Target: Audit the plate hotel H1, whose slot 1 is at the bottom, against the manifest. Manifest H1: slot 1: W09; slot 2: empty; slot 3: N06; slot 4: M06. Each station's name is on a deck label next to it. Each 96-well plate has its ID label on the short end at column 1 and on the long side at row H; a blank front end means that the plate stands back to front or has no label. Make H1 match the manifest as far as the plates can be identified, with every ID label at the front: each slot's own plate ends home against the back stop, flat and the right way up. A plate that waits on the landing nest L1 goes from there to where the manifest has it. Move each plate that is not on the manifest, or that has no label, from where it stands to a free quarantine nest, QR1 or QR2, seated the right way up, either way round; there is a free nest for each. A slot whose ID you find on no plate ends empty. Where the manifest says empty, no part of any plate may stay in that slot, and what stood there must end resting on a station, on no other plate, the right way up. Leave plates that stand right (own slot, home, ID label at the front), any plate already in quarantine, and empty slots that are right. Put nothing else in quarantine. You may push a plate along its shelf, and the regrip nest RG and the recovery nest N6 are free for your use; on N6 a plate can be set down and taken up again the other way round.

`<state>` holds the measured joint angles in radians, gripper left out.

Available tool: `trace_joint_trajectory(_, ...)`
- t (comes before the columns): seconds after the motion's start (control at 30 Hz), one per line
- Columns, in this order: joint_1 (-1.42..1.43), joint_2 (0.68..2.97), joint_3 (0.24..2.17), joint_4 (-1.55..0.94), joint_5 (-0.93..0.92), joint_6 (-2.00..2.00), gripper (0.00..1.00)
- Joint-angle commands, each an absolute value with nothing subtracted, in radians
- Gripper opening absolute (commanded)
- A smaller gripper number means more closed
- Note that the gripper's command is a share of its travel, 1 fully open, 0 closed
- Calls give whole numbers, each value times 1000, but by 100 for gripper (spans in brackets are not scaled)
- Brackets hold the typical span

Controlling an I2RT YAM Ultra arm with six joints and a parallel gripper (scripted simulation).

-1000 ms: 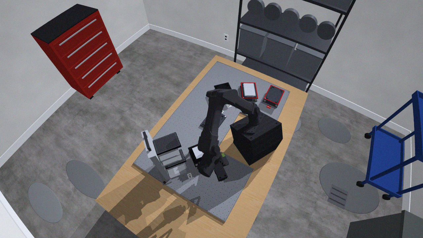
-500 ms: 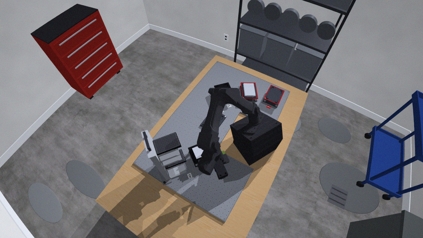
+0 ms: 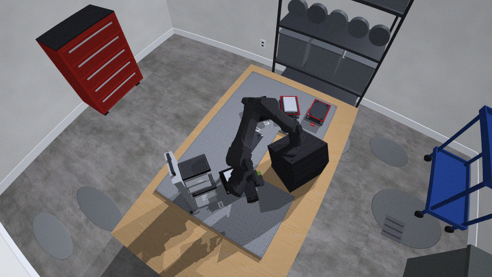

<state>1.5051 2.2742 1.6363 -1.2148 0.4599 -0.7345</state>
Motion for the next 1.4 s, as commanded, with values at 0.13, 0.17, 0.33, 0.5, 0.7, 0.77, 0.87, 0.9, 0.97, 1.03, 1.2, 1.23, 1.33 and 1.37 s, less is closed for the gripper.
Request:
trace_joint_trajectory(0.13,1472,2185,1566,-1195,474,-596,100)
trace_joint_trajectory(0.17,1466,2176,1559,-1193,475,-579,100)
trace_joint_trajectory(0.33,1434,2130,1521,-1185,482,-497,100)
trace_joint_trajectory(0.5,1434,2102,1499,-1179,487,-449,100)
trace_joint_trajectory(0.7,1376,2053,1465,-1177,496,-352,100)
trace_joint_trajectory(0.77,1362,2037,1454,-1174,499,-321,100)
trace_joint_trajectory(0.87,1340,2013,1440,-1173,503,-275,100)
trace_joint_trajectory(0.9,1333,2005,1435,-1173,504,-260,100)
trace_joint_trajectory(0.97,1319,1989,1427,-1173,507,-229,100)
trace_joint_trajectory(1.03,1319,1989,1427,-1173,507,-229,100)
trace_joint_trajectory(1.2,1283,1952,1408,-1178,514,-153,100)
trace_joint_trajectory(1.23,1275,1945,1405,-1177,515,-138,100)
trace_joint_trajectory(1.33,1252,1923,1396,-1177,518,-94,100)
trace_joint_trajectory(1.37,1244,1916,1393,-1178,519,-80,100)
